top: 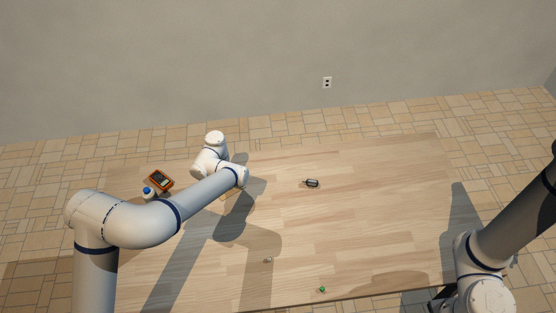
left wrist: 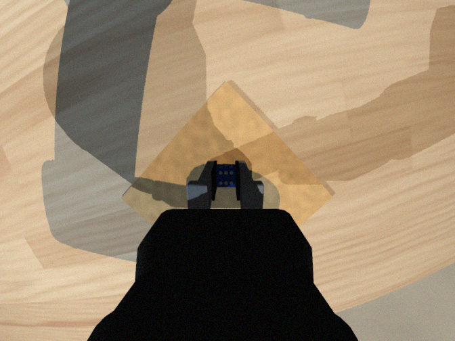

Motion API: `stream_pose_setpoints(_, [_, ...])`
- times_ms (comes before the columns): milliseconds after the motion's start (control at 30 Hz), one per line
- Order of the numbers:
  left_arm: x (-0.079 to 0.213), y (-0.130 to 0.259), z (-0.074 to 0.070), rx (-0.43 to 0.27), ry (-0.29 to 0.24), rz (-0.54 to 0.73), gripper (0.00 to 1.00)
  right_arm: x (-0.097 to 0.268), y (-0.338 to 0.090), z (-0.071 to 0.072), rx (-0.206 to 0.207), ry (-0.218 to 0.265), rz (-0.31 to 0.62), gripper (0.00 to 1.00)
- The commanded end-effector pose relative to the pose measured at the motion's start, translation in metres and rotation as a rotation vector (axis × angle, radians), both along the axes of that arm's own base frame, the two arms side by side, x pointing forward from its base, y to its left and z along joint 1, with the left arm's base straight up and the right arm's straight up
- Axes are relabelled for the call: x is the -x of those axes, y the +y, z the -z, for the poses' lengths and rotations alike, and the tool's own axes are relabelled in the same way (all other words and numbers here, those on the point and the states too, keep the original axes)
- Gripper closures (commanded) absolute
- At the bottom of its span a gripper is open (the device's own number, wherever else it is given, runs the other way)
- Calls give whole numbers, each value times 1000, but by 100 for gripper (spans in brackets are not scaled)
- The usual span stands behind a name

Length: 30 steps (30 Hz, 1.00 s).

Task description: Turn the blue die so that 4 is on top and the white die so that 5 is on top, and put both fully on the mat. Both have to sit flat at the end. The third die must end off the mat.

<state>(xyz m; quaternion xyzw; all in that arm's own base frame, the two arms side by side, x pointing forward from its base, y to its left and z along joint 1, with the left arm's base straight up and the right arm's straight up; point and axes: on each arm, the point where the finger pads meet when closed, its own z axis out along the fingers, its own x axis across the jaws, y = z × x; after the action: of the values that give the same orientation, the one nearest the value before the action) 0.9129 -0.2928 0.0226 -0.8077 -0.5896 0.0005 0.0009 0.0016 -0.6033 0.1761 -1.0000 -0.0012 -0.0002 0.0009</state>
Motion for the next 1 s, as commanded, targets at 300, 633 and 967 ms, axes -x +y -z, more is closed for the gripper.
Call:
stream_pose_setpoints(300, [-1, 0, -1, 1, -2, 0, 66, 0, -1, -1, 2, 0, 0, 0])
stream_pose_setpoints(633, [-1, 0, -1, 1, -2, 0, 66, 0, -1, -1, 2, 0, 0, 0])
stream_pose_setpoints(967, [-1, 0, -1, 1, -2, 0, 48, 0, -1, -1, 2, 0, 0, 0])
